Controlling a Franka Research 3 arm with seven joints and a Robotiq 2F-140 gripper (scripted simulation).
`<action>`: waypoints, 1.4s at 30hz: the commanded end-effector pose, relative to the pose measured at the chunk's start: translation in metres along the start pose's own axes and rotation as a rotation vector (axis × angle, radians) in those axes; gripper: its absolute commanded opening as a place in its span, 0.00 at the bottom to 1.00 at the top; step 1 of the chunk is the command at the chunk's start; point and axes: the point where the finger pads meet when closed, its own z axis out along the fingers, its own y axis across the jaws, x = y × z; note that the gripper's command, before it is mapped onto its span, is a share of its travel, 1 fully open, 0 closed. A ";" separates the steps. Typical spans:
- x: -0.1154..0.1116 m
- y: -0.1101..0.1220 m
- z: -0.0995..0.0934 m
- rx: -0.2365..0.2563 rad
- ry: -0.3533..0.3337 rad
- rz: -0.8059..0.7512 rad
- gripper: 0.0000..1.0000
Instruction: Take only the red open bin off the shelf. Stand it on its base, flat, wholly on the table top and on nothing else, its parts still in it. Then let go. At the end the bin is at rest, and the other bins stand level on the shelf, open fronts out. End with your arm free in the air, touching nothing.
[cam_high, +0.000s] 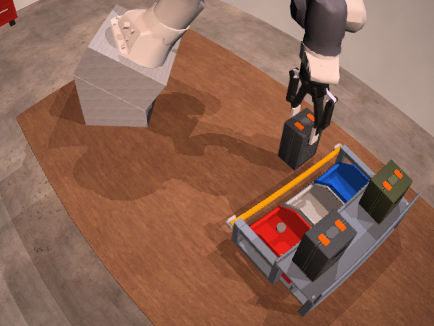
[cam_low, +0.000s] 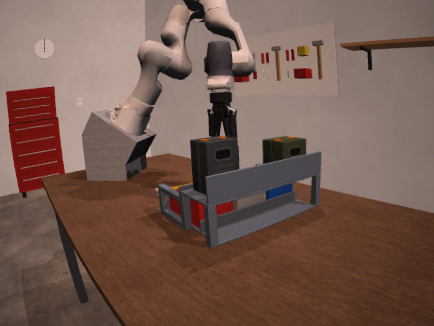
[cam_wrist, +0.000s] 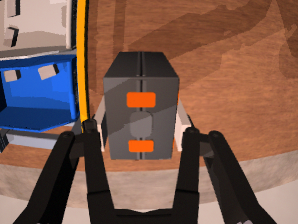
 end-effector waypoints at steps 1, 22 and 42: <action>-0.019 -0.002 -0.004 0.009 0.003 0.034 0.00; -0.025 -0.005 -0.007 0.013 0.005 0.055 0.00; -0.020 -0.007 -0.007 0.013 0.005 0.055 0.00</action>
